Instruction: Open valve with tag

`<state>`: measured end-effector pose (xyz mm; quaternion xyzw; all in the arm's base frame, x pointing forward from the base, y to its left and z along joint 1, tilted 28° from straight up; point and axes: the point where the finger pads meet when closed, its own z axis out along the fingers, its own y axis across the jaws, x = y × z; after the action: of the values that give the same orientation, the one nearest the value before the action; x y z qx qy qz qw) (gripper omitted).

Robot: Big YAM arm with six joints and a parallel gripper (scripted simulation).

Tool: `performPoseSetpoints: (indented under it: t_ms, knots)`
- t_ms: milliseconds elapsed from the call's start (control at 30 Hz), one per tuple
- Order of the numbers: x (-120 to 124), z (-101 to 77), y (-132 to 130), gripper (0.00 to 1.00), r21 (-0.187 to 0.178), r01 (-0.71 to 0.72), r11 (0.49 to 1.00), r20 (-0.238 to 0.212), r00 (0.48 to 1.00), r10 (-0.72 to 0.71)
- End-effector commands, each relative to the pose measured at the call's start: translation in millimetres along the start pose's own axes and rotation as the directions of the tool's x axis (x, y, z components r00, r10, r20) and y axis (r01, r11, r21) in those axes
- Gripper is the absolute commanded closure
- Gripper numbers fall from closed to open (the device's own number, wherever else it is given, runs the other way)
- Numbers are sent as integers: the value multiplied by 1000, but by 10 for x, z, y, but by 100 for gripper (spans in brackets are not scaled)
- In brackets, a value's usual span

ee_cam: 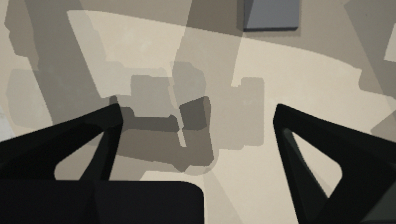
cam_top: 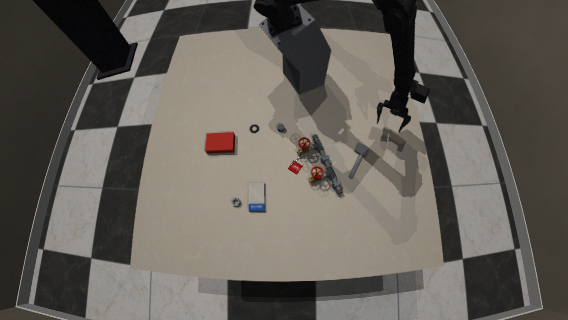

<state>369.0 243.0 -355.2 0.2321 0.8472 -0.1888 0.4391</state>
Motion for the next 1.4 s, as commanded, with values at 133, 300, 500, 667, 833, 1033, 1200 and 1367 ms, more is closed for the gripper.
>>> performPoseSetpoints:
  t_ms: [133,300,500,667,833,1033,1200,1367]
  knots:
    - [-43,-45,97,0,-15,-13,1000,4,1000,13]
    - [-43,-45,97,0,-15,-13,1000,4,1000,13]
    - [-43,-45,97,0,-15,-13,1000,4,1000,13]
    - [-234,-10,106,0,5,-3,1000,-13,1000,3]
    - [-794,153,-13,0,62,94,994,-102,991,-87]
    - [-1243,282,-184,0,86,170,982,-181,972,-153]
    - [-1571,371,-354,0,91,224,970,-240,950,-197]
    - [-1919,457,-583,0,84,280,956,-305,921,-243]
